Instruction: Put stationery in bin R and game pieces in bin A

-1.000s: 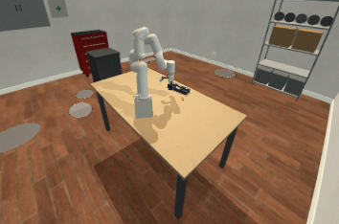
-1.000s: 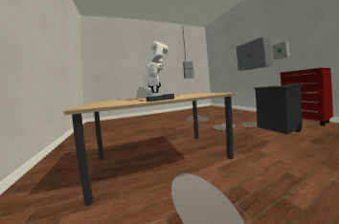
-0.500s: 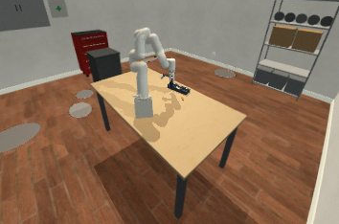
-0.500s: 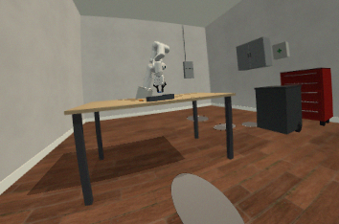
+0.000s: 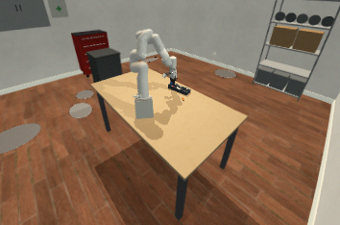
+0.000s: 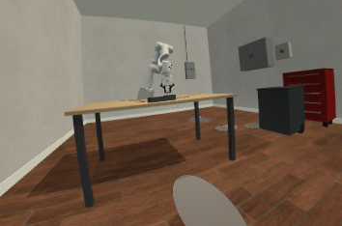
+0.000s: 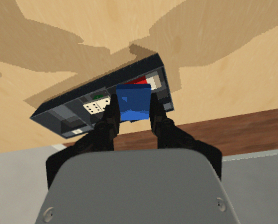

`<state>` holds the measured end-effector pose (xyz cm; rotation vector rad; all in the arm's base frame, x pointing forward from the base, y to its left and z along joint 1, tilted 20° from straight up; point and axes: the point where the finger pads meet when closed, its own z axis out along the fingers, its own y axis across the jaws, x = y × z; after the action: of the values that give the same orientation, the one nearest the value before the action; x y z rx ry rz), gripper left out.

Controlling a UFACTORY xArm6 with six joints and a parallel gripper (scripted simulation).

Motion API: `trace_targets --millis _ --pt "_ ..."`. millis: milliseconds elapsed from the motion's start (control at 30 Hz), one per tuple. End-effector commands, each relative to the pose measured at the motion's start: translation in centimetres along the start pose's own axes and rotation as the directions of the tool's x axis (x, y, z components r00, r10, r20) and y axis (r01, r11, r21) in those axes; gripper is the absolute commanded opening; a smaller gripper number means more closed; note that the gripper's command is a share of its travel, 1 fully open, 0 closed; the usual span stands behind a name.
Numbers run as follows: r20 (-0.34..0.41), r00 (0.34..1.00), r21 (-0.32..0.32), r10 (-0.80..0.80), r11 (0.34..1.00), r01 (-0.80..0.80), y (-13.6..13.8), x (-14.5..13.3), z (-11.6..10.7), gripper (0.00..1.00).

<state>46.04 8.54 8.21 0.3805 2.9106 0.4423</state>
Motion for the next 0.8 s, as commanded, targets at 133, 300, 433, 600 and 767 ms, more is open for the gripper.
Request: trace_targets --millis 133,300,433,600,767 --pt "0.0 0.963 -0.003 -0.271 0.963 0.271 1.45 -1.38 -0.01 0.0" --pt "-0.002 0.929 -0.006 -0.37 0.929 0.37 1.41 -1.33 -0.01 0.0" --pt "-0.002 0.929 -0.006 -0.37 0.929 0.37 1.36 -1.29 -0.01 0.0" --pt "-0.002 0.929 -0.006 -0.37 0.929 0.37 1.26 -1.2 -0.01 0.0" --pt "-0.003 0.929 -0.006 -0.37 0.929 0.37 1.21 -1.15 -0.01 0.0"
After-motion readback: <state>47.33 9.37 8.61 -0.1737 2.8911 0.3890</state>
